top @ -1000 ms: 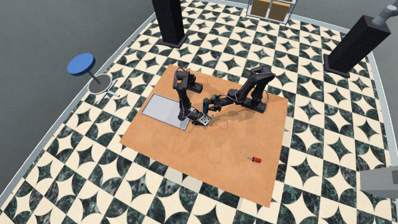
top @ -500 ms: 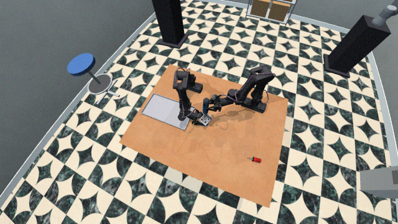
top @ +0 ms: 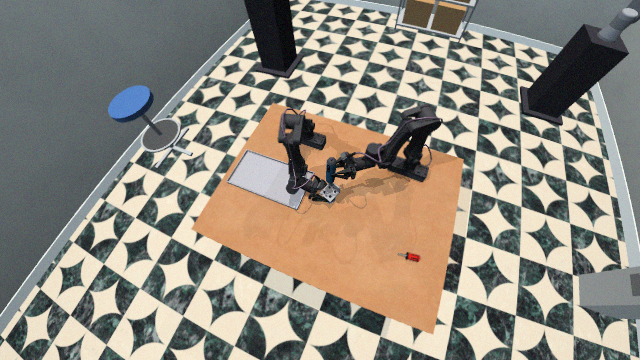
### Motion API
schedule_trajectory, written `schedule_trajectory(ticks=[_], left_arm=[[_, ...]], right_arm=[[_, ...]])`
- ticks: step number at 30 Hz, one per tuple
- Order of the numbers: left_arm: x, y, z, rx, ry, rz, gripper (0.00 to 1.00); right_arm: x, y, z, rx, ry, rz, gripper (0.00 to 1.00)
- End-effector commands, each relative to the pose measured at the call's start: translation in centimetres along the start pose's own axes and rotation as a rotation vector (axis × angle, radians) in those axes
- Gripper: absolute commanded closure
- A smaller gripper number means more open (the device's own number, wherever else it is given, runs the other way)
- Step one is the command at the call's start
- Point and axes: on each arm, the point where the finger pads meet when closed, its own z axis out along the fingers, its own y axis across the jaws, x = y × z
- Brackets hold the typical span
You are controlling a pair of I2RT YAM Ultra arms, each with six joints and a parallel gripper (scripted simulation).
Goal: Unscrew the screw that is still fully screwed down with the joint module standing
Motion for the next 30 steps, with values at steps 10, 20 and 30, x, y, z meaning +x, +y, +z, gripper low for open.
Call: schedule_trajectory(ticks=[10, 20, 30], left_arm=[[-1.7, -0.4, -0.2, 0.004, -0.065, 0.003, 0.58], [-1.9, -0.4, 0.0, 0.005, -0.073, 0.002, 0.58], [-0.9, -0.4, 0.0, 0.004, -0.049, 0.003, 0.58]], right_arm=[[-0.6, -0.3, 0.0, -0.002, -0.010, -0.016, 0.41], [-0.6, -0.3, 0.0, -0.002, -0.010, -0.016, 0.41], [-0.6, -0.3, 0.0, -0.002, -0.010, -0.016, 0.41]])
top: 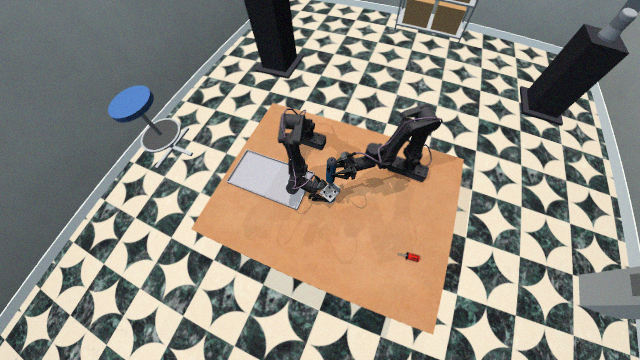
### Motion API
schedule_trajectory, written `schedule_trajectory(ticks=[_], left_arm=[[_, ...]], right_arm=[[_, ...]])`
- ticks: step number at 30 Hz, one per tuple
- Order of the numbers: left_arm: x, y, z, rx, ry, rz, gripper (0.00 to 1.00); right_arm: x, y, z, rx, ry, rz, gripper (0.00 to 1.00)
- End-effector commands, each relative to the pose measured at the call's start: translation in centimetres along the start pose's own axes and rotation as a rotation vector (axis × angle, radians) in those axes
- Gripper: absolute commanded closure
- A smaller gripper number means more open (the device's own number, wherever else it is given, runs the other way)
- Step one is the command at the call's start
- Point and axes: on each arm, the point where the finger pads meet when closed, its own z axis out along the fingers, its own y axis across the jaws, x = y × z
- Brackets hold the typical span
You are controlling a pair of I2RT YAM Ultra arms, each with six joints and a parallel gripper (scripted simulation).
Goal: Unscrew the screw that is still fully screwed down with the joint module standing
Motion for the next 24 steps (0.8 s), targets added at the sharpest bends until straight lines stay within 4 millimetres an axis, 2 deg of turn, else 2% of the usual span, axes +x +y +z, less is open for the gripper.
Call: schedule_trajectory(ticks=[1, 14, 18, 20, 24], left_arm=[[-1.2, -0.4, -0.1, 0.005, -0.052, 0.003, 0.58], [-1.6, -0.4, -0.1, 0.005, -0.062, 0.003, 0.58], [-0.4, -0.4, -0.2, 0.004, -0.033, 0.003, 0.58], [-1.7, -0.4, 0.0, 0.005, -0.066, 0.002, 0.58], [-1.7, -0.4, 0.0, 0.005, -0.067, 0.002, 0.58]], right_arm=[[-0.6, -0.3, 0.0, -0.002, -0.010, -0.016, 0.41], [-0.6, -0.3, 0.0, -0.002, -0.010, -0.016, 0.41], [-0.6, -0.3, 0.0, -0.002, -0.010, -0.016, 0.41], [-0.6, -0.3, 0.0, -0.002, -0.010, -0.016, 0.41], [-0.6, -0.3, 0.0, -0.002, -0.010, -0.016, 0.41]])
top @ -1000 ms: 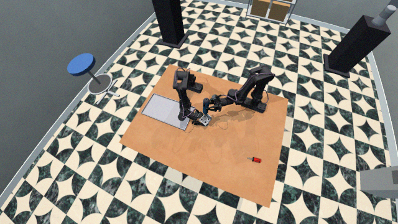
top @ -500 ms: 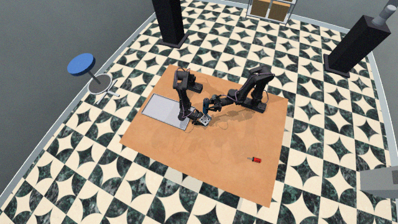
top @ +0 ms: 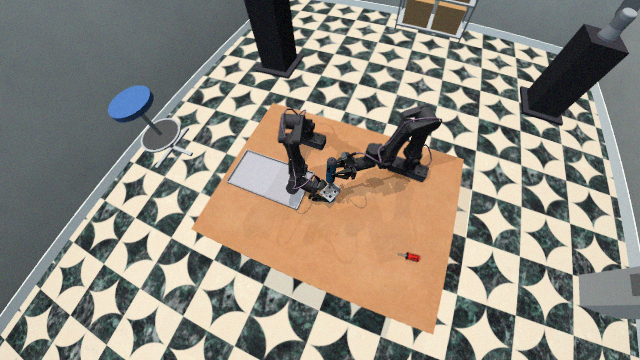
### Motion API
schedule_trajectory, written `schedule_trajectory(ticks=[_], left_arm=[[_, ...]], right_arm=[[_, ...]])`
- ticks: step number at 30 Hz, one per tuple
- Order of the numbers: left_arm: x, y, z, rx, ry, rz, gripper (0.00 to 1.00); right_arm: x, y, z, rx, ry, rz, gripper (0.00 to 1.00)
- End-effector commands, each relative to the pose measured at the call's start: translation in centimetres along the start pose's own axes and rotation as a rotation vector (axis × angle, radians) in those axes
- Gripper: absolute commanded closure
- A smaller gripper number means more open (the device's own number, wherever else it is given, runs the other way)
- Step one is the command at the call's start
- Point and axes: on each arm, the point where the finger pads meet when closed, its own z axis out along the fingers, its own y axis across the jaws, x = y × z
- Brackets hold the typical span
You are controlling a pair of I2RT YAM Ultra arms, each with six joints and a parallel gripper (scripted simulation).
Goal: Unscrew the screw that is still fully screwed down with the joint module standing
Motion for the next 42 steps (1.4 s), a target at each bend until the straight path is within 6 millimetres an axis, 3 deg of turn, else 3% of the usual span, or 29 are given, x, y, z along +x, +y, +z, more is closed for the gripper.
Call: schedule_trajectory(ticks=[1, 10, 24, 28, 30, 41, 42], left_arm=[[-1.7, -0.4, 0.1, 0.004, -0.063, 0.003, 0.58], [-0.9, -0.4, 0.0, 0.004, -0.043, 0.003, 0.58], [-1.4, -0.3, -0.1, 0.004, -0.055, 0.003, 0.58], [-0.4, -0.3, -0.2, 0.004, -0.031, 0.003, 0.58], [-1.5, -0.3, 0.0, 0.004, -0.060, 0.003, 0.58], [-1.6, -0.3, 0.0, 0.004, -0.062, 0.003, 0.58], [-2.8, -0.4, 0.4, 0.004, -0.091, 0.002, 0.58]], right_arm=[[-0.6, -0.3, 0.0, -0.002, -0.010, -0.016, 0.41], [-0.6, -0.3, 0.0, -0.002, -0.010, -0.016, 0.41], [-0.6, -0.3, 0.0, -0.002, -0.010, -0.016, 0.41], [-0.6, -0.3, 0.0, -0.002, -0.010, -0.016, 0.41], [-0.6, -0.3, 0.0, -0.002, -0.010, -0.016, 0.41], [-0.6, -0.3, 0.0, -0.002, -0.010, -0.016, 0.41], [-0.6, -0.3, 0.0, -0.002, -0.010, -0.016, 0.41]])
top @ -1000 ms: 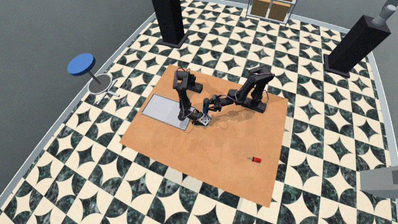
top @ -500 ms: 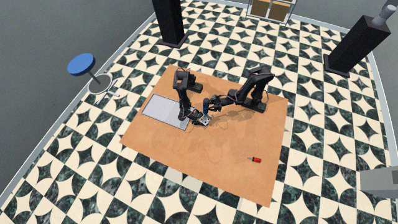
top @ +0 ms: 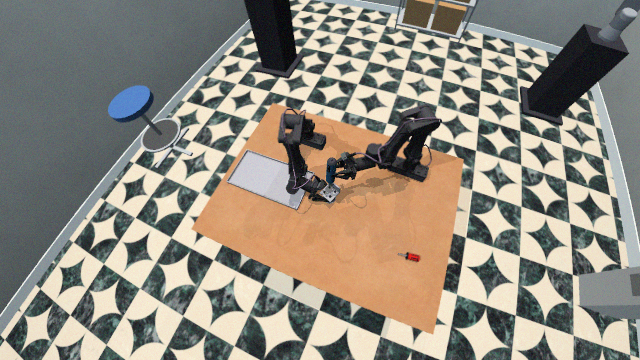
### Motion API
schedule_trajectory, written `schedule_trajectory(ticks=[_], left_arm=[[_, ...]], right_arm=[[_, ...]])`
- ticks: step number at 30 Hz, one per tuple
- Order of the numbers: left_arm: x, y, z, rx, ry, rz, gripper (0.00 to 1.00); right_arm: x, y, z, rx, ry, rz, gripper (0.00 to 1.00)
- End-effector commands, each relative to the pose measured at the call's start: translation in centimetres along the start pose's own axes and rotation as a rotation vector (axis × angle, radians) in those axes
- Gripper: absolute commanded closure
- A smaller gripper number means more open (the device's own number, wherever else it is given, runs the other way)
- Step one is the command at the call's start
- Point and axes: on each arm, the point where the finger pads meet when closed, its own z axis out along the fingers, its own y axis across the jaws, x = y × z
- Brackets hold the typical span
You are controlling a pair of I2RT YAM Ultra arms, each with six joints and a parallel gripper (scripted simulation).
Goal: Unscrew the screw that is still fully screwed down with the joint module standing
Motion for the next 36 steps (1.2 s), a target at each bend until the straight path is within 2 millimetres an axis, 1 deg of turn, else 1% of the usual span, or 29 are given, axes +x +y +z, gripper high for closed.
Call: schedule_trajectory(ticks=[1, 2, 4, 11, 16, 17, 20, 36], left_arm=[[-3.2, -0.4, 0.5, 0.004, -0.096, 0.002, 0.58], [-3.2, -0.4, 0.5, 0.004, -0.092, 0.001, 0.58], [-2.5, -0.4, 0.7, 0.004, -0.058, 0.002, 0.58], [-2.3, -0.3, 1.2, 0.003, -0.029, 0.001, 0.58], [-2.3, -0.3, 1.2, 0.003, -0.029, 0.001, 0.58], [-2.8, -0.3, 1.2, 0.003, -0.052, 0.001, 0.58], [-1.7, -0.3, 1.3, 0.004, -0.028, 0.002, 0.58], [-1.8, -0.3, 1.3, 0.004, -0.031, 0.002, 0.58]], right_arm=[[-0.6, -0.3, 0.0, -0.002, -0.010, -0.016, 0.41], [-0.6, -0.3, 0.0, -0.002, -0.010, -0.016, 0.41], [-0.6, -0.3, 0.0, -0.002, -0.010, -0.016, 0.41], [-0.6, -0.3, 0.0, -0.002, -0.010, -0.016, 0.41], [-0.6, -0.3, 0.0, -0.002, -0.010, -0.016, 0.41], [-0.6, -0.3, 0.0, -0.002, -0.010, -0.016, 0.41], [-0.6, -0.3, 0.0, -0.002, -0.010, -0.016, 0.41], [-0.6, -0.3, 0.0, -0.002, -0.010, -0.016, 0.41]])
